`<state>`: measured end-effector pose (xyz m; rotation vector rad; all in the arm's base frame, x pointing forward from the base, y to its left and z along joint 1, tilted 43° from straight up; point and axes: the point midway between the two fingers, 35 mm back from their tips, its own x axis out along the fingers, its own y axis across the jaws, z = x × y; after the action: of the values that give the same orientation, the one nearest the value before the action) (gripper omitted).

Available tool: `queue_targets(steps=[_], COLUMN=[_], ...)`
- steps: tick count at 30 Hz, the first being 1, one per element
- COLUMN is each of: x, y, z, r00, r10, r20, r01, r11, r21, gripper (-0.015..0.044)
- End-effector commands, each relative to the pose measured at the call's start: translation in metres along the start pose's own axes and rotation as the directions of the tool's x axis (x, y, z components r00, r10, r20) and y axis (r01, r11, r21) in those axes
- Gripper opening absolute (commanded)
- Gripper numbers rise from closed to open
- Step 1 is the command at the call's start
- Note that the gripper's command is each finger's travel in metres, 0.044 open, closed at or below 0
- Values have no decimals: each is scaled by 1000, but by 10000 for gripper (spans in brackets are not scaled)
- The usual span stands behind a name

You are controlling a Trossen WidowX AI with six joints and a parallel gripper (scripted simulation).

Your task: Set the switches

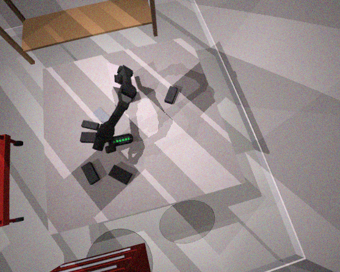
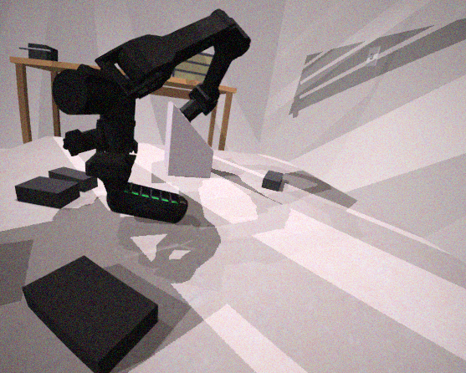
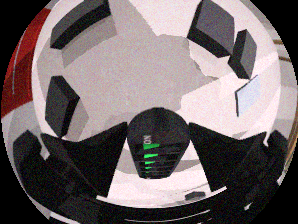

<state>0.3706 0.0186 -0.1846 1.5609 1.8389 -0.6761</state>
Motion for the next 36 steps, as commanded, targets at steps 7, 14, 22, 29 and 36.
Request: queue_targets(steps=[7,14,22,29,36], x=[9,14,19,24,25], y=[0,-1,-1,-1,-1], z=[1,3,4,4,5], r00=[1000,1000,1000,1000,1000], r10=[-4,-4,-4,-4,-4], r20=[-7,-7,-7,-7,-5], r01=[4,4,4,4,4], r11=[1000,1000,1000,1000,1000], r21=[1,1,1,1,1], gripper=[338,338,338,338,338])
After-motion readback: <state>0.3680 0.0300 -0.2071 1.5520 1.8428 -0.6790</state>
